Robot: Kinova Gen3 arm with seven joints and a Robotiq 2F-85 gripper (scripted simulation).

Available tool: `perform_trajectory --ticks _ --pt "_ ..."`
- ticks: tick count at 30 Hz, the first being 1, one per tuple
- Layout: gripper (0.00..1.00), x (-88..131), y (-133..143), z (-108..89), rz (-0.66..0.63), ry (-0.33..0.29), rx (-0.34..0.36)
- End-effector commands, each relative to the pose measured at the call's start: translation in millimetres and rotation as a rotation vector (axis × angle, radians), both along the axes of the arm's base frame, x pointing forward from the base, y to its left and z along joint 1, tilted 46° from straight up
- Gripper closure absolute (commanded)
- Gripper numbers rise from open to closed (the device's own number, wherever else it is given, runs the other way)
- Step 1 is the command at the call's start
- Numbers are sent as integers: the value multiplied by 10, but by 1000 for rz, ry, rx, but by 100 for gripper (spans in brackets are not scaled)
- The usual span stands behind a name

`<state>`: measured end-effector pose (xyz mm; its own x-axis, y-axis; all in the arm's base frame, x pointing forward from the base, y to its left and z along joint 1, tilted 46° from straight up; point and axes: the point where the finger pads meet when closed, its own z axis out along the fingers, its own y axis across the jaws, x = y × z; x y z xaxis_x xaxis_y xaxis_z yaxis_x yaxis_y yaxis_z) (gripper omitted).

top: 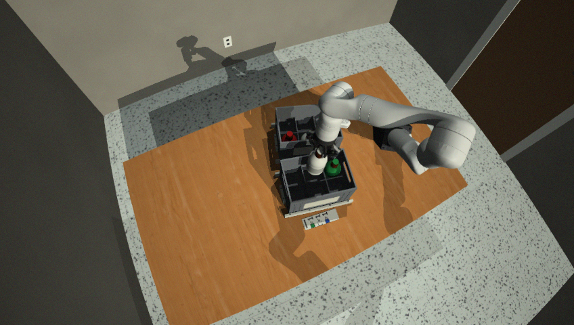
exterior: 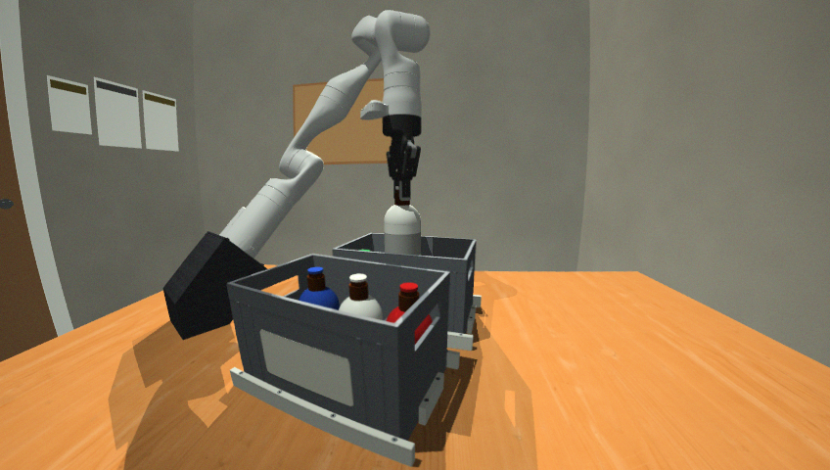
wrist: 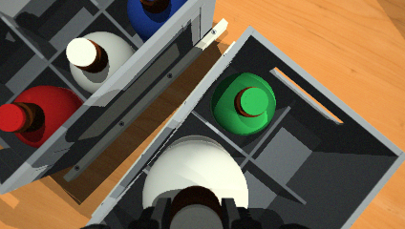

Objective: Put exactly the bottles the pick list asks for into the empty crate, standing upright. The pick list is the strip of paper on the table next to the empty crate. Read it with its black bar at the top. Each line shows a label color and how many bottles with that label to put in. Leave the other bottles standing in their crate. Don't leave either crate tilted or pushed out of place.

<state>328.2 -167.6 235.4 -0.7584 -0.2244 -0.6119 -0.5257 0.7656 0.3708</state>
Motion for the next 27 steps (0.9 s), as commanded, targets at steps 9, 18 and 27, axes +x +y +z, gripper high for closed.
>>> perform_trajectory --ticks 9,18,27 --pt "90 64 71 -82 3 -8 -1" --pt "90 89 114 -131 3 -7 -1" --pt "90 121 162 -186 3 -8 -1"
